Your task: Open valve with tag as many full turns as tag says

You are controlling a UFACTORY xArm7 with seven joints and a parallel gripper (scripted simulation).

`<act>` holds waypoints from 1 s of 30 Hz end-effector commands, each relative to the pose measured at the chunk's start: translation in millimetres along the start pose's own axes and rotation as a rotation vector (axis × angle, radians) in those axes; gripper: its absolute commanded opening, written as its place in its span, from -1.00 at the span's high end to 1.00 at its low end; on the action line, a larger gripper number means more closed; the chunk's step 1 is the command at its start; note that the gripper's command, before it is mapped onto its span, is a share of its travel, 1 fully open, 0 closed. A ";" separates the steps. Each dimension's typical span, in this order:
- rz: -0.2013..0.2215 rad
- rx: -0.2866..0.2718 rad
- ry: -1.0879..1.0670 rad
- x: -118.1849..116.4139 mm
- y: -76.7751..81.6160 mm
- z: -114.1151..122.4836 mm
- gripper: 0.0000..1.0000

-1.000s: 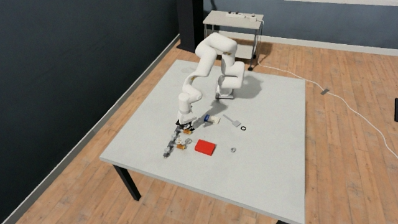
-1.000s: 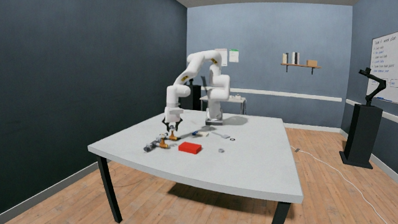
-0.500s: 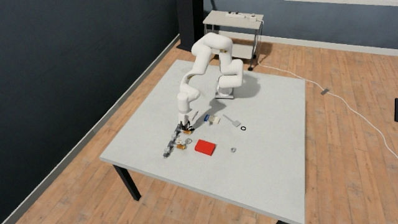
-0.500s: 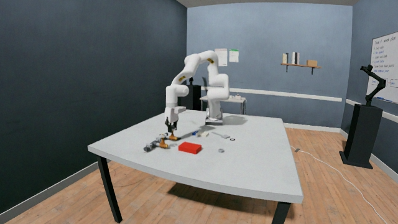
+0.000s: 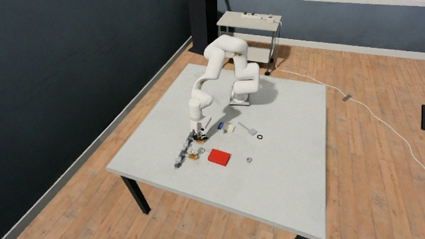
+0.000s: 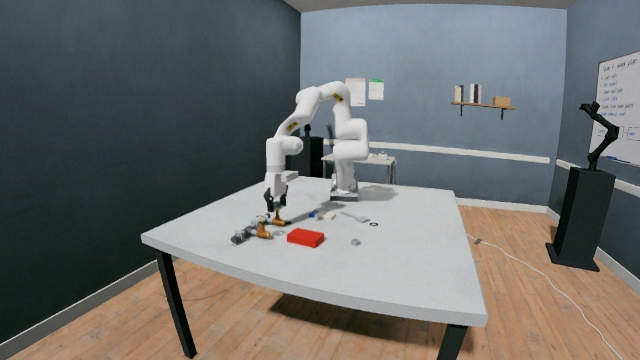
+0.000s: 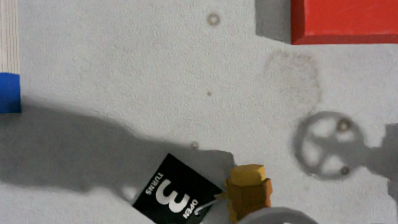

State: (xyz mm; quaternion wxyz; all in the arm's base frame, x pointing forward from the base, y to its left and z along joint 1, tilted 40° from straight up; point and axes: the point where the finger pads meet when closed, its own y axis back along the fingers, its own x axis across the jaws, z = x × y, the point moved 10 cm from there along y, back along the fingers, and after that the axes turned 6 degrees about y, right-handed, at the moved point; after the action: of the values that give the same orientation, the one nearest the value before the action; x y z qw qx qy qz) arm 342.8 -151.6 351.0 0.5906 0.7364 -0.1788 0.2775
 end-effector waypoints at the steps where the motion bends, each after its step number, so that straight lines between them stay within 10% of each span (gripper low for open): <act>1: 0.003 -0.002 -0.001 0.8 1.0 0.7 -1.00; 19: 0.003 -0.002 -0.022 0.8 1.0 0.7 -1.00; 30: 0.004 -0.001 -0.428 0.8 1.1 0.8 -1.00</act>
State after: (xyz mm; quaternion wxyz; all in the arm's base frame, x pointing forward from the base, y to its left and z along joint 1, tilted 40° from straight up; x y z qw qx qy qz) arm 342.8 -152.6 350.6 0.5606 0.7672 -0.2504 0.1856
